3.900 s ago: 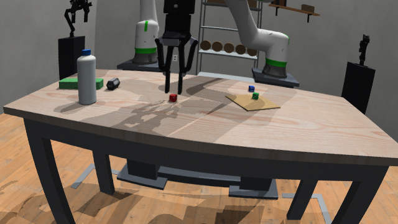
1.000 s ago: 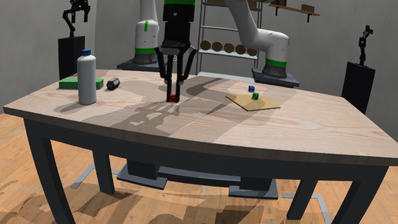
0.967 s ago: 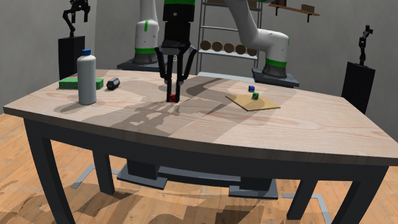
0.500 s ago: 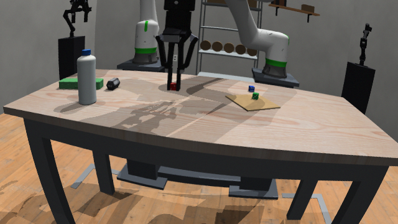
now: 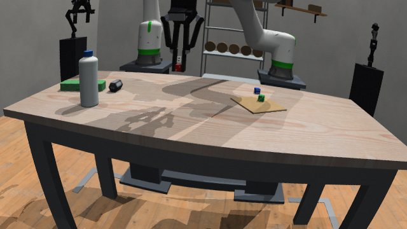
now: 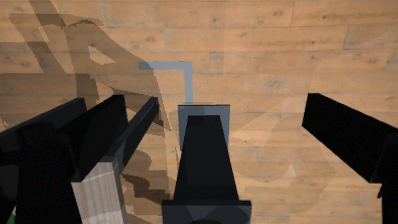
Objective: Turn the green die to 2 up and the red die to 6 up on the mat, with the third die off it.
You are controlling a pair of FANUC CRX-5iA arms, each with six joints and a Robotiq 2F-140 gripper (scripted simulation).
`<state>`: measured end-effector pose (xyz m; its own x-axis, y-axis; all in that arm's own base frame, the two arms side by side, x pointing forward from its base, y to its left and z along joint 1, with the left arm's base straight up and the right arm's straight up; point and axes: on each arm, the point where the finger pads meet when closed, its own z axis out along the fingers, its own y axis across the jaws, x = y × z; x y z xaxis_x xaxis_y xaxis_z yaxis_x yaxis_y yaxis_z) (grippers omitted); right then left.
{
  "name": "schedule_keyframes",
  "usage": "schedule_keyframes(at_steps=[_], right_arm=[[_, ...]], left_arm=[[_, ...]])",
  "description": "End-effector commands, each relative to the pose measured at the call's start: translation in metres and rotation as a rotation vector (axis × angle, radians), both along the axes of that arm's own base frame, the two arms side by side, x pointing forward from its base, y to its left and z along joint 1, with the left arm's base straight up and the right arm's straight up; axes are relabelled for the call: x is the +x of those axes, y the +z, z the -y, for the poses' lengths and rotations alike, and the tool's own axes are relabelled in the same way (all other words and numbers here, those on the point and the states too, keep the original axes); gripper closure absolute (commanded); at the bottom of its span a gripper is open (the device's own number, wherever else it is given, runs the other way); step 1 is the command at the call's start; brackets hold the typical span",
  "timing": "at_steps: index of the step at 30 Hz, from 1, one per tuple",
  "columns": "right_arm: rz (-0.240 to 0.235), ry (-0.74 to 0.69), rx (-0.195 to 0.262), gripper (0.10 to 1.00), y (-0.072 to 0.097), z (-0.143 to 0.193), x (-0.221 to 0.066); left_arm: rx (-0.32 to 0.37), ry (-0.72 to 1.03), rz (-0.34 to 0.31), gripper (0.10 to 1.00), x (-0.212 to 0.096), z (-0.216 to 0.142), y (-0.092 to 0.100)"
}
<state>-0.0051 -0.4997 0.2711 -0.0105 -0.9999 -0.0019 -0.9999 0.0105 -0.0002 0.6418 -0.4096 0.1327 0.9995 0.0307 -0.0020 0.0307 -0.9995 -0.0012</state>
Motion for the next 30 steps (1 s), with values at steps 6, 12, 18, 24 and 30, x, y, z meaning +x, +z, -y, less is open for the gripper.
schedule_keyframes(at_steps=[6,12,18,24,30], right_arm=[[0.000,0.000,-0.002,0.098,0.001,0.000,0.000],[0.000,0.000,-0.002,0.098,0.001,0.000,0.000],[0.000,0.000,-0.002,0.098,0.001,0.000,0.000],[0.000,0.000,-0.002,0.098,0.001,0.000,0.000],[0.000,0.000,-0.002,0.098,0.001,0.000,0.000]], left_arm=[[-0.001,0.000,0.002,0.914,0.000,0.000,0.002],[-0.001,-0.063,0.002,0.914,0.004,-0.051,0.009],[-0.001,-0.104,0.002,0.914,0.002,-0.086,0.012],[-0.001,-0.171,0.002,0.914,-0.008,-0.140,0.014],[-0.001,-0.235,0.002,0.914,-0.025,-0.188,0.012]])
